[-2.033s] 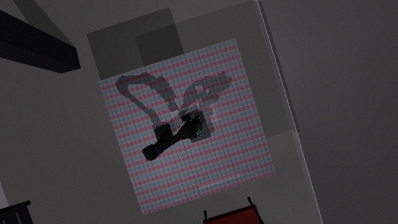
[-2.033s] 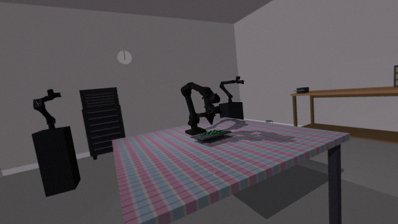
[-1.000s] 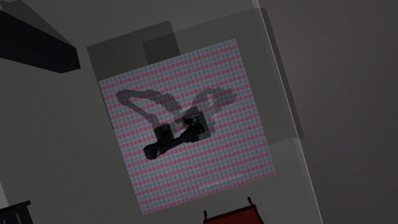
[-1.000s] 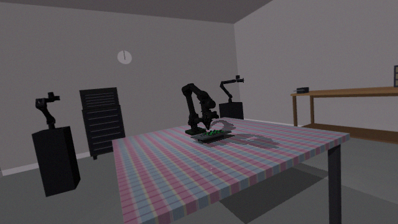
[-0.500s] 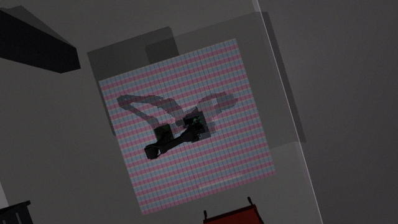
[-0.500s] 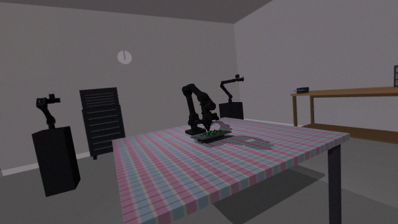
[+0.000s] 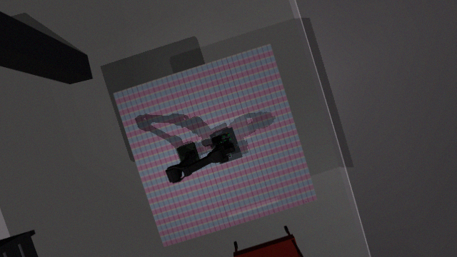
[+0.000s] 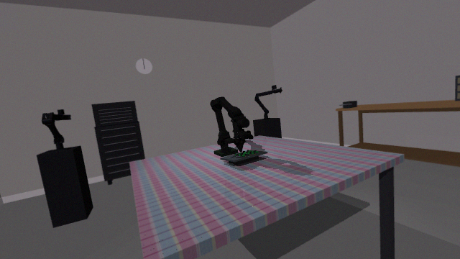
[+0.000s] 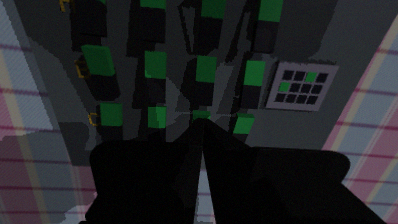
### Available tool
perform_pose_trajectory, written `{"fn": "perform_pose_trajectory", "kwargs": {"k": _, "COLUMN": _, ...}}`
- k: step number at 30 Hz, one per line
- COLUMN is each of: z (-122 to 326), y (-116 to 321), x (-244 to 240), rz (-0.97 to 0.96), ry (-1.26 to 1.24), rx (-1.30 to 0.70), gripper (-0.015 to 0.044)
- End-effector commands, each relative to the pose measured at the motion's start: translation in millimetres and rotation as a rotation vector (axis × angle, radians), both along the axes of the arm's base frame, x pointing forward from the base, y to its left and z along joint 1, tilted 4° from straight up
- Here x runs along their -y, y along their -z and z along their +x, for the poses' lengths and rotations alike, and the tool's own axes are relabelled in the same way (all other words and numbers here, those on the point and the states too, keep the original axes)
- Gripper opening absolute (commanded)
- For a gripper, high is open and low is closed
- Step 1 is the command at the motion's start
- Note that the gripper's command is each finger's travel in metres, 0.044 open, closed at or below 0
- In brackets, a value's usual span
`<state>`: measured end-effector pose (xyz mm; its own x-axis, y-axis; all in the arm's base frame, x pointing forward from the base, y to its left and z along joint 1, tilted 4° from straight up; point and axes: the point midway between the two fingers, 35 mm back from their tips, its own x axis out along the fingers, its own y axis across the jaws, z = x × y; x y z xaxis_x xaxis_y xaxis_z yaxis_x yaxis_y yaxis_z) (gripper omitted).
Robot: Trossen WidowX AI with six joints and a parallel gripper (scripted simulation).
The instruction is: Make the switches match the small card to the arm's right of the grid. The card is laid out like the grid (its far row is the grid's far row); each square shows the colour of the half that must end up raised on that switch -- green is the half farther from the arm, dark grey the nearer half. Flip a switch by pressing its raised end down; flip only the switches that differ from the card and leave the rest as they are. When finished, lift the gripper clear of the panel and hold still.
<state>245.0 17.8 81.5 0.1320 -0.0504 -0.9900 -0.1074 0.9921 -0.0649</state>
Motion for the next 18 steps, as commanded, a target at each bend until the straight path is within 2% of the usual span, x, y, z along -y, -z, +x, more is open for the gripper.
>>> {"fn": "perform_pose_trajectory", "kwargs": {"k": 1, "z": -0.1, "y": 0.7, "x": -0.4, "rz": 0.003, "ry": -0.004, "rx": -0.001, "gripper": 0.0}}
{"fn": "perform_pose_trajectory", "kwargs": {"k": 18, "z": 0.3, "y": 2.9, "x": -0.3, "rz": 0.003, "ry": -0.004, "rx": -0.001, "gripper": 0.0}}
